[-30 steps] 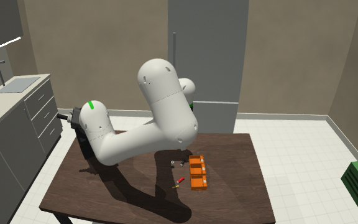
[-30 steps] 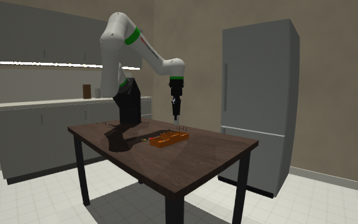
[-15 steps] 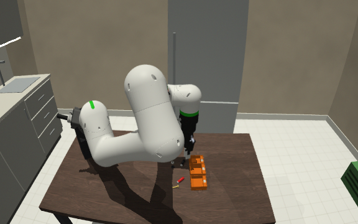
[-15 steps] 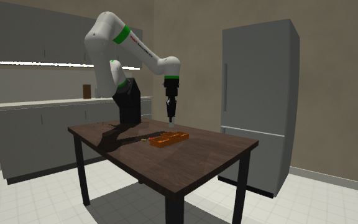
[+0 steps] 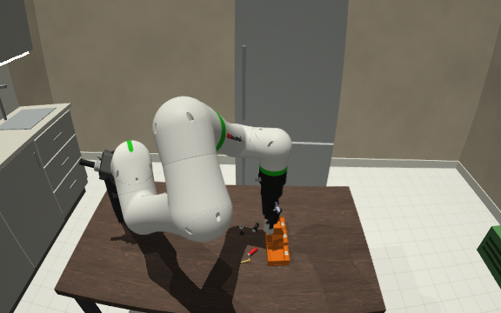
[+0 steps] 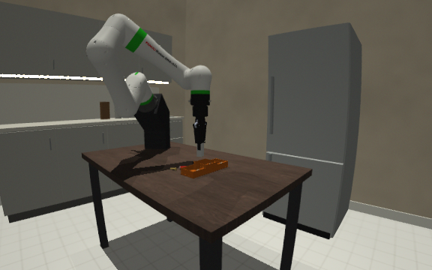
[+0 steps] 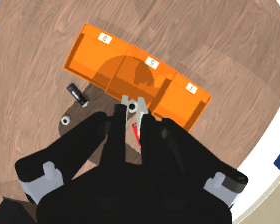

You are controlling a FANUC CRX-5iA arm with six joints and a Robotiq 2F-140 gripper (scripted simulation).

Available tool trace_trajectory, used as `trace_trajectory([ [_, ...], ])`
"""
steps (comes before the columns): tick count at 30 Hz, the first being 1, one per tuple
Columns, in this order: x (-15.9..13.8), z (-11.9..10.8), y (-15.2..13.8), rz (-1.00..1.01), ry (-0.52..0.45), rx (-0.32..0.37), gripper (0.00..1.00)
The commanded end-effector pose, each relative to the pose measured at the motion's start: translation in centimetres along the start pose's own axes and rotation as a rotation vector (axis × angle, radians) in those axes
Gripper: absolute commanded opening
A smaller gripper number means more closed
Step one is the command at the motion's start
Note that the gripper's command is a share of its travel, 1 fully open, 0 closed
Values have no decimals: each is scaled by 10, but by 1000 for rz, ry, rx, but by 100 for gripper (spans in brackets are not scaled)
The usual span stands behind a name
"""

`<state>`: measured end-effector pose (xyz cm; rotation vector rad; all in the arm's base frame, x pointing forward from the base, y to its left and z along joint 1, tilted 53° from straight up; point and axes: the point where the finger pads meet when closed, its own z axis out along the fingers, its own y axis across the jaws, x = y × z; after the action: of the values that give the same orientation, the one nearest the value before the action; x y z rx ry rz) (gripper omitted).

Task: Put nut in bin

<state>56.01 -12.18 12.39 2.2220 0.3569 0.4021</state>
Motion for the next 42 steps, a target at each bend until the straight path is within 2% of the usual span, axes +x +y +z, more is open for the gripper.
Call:
trace_trajectory([
  [1,-1,0,18,98,0,2,7],
  [3,-1,0,18,98,0,2,7],
  [15,-7,0,86,551,-3,4,7],
  [18,-7,0,86,653,-3,4,7],
  [20,-7,0,86,653,-3,4,7],
  [21,-7,0,86,745,-4,6,7],
  [35,-7,0,86,1160,-15,16,7],
  [37,-7,0,86,1160,-15,16,7],
  [38,-7,0,86,1249,-17,17,7],
  [42,-7,0,86,1358,-21,20,7],
])
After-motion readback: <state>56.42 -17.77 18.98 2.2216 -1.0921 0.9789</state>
